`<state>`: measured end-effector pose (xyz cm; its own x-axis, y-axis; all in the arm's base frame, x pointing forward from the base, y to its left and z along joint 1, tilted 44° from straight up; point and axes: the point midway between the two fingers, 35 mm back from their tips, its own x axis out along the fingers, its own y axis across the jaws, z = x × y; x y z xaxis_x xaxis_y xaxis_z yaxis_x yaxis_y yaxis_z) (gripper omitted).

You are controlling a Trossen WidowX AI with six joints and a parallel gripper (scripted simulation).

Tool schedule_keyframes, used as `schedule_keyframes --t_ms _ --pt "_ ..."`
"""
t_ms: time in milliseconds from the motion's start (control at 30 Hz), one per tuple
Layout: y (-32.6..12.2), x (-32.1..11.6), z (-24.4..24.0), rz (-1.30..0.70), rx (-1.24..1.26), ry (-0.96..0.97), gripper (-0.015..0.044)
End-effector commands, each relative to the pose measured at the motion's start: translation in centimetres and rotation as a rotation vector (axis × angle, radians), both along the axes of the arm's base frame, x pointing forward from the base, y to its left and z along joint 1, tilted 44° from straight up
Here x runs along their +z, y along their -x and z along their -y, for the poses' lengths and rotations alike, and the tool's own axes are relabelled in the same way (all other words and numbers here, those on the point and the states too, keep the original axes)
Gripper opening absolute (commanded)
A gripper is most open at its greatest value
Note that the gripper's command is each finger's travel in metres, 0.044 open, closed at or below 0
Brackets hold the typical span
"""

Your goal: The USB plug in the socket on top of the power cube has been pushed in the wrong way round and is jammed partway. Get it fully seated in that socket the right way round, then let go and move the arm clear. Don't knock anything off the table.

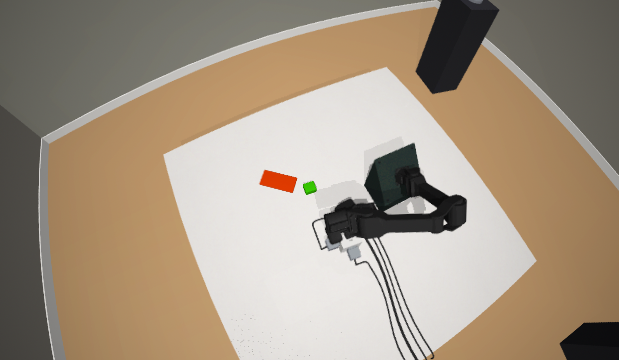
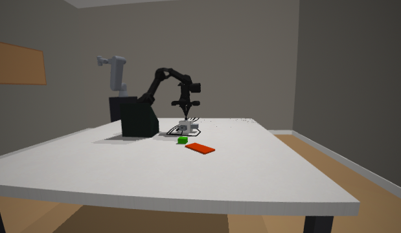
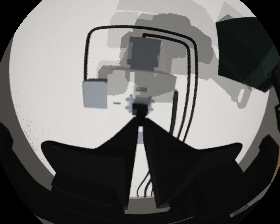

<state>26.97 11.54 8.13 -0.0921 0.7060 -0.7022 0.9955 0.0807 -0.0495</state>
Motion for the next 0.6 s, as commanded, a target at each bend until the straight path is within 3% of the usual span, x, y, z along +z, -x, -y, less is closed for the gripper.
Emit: schedule_keyframes --t_ms 0,567 --pt "0.01 -0.13 -0.1 -0.008 -0.004 -0.005 0.0" --pt "0.03 -0.27 -0.24 -0.008 -0.004 -0.005 0.0"
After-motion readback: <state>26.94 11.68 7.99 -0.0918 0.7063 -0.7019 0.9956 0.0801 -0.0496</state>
